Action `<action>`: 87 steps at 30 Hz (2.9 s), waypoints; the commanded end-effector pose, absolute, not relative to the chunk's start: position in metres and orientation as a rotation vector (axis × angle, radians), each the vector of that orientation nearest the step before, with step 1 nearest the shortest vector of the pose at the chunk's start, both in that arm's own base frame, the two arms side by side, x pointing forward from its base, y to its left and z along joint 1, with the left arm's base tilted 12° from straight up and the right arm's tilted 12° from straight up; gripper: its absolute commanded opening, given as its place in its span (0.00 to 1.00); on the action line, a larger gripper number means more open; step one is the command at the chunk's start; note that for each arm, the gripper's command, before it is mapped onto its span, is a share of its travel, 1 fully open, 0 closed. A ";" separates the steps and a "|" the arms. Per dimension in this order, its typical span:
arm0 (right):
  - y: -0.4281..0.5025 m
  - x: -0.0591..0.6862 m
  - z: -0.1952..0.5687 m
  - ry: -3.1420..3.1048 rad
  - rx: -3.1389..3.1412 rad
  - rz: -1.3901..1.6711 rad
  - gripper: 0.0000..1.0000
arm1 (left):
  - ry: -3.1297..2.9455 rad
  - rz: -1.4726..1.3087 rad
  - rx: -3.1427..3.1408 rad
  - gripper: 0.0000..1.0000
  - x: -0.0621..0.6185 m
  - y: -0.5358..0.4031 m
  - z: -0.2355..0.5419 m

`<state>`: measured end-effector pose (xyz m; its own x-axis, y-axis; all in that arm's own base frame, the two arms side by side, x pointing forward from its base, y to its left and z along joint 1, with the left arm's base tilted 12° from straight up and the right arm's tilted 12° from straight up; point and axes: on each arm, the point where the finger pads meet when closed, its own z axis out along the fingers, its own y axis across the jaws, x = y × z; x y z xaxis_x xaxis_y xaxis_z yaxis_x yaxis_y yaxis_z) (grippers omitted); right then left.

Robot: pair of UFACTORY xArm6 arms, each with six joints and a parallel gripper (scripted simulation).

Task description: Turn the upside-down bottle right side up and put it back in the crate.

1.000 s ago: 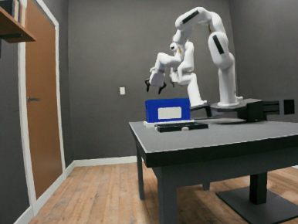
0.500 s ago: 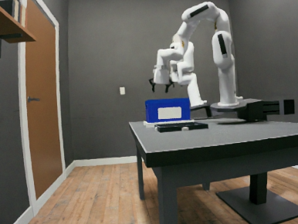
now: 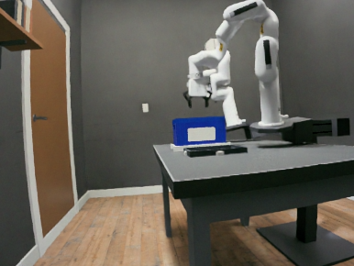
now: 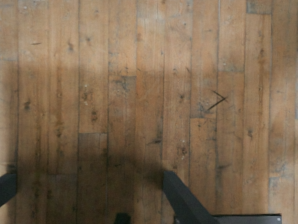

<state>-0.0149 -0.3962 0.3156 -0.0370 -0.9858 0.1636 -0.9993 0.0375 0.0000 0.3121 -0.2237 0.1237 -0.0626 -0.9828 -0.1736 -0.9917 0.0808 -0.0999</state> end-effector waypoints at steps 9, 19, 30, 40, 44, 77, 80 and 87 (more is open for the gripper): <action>-0.397 -0.015 0.317 -2.172 2.091 0.177 1.00 | 2.155 0.074 -2.002 0.95 0.311 -0.221 0.126; -0.397 -0.015 0.317 -2.172 2.091 0.177 1.00 | 2.155 0.074 -2.002 0.95 0.311 -0.221 0.126; -0.397 -0.015 0.317 -2.172 2.091 0.177 1.00 | 2.155 0.074 -2.002 0.95 0.312 -0.221 0.123; -0.397 -0.015 0.317 -2.172 2.091 0.177 1.00 | 2.155 0.074 -2.002 0.95 0.312 -0.220 0.118; -0.397 -0.015 0.317 -2.172 2.091 0.177 1.00 | 2.155 0.074 -2.002 0.95 0.313 -0.219 0.115; -0.397 -0.015 0.317 -2.172 2.091 0.177 1.00 | 2.155 0.074 -2.002 0.95 0.317 -0.214 0.081; -0.397 -0.015 0.317 -2.172 2.091 0.177 1.00 | 2.155 0.074 -2.002 0.95 0.318 -0.213 0.078; -0.397 -0.015 0.317 -2.172 2.091 0.177 1.00 | 2.155 0.074 -2.002 0.95 0.318 -0.212 0.072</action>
